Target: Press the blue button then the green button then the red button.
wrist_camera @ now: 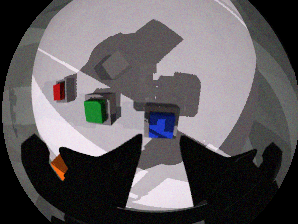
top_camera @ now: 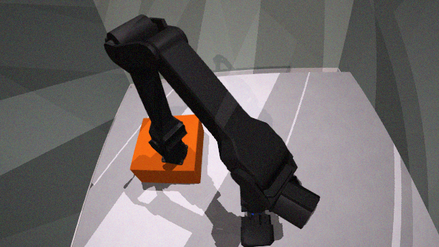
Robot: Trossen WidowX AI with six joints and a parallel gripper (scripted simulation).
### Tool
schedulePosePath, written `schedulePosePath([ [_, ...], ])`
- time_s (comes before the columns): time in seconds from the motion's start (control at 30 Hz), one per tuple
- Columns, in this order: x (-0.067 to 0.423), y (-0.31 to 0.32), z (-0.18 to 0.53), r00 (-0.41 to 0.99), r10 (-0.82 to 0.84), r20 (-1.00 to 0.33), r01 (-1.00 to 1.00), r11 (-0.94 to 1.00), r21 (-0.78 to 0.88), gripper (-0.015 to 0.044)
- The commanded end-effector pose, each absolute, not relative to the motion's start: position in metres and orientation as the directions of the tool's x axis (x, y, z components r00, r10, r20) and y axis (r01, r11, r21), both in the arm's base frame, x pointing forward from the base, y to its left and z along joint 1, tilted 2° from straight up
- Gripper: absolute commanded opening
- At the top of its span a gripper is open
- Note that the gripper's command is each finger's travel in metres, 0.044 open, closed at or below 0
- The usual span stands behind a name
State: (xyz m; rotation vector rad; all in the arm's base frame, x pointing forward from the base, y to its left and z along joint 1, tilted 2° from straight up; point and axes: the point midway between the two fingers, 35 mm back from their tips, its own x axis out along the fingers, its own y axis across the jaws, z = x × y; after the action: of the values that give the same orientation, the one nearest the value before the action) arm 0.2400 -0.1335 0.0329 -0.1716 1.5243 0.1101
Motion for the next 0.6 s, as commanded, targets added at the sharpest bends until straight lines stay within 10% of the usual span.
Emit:
schedulePosePath([
  [0.0,0.240,-0.135,0.031,0.046,-0.042,-0.998,-0.173,0.984,-0.050,0.0033],
  [0.57,0.241,-0.135,0.020,0.046,-0.042,-0.998,-0.173,0.984,-0.050,0.0020],
])
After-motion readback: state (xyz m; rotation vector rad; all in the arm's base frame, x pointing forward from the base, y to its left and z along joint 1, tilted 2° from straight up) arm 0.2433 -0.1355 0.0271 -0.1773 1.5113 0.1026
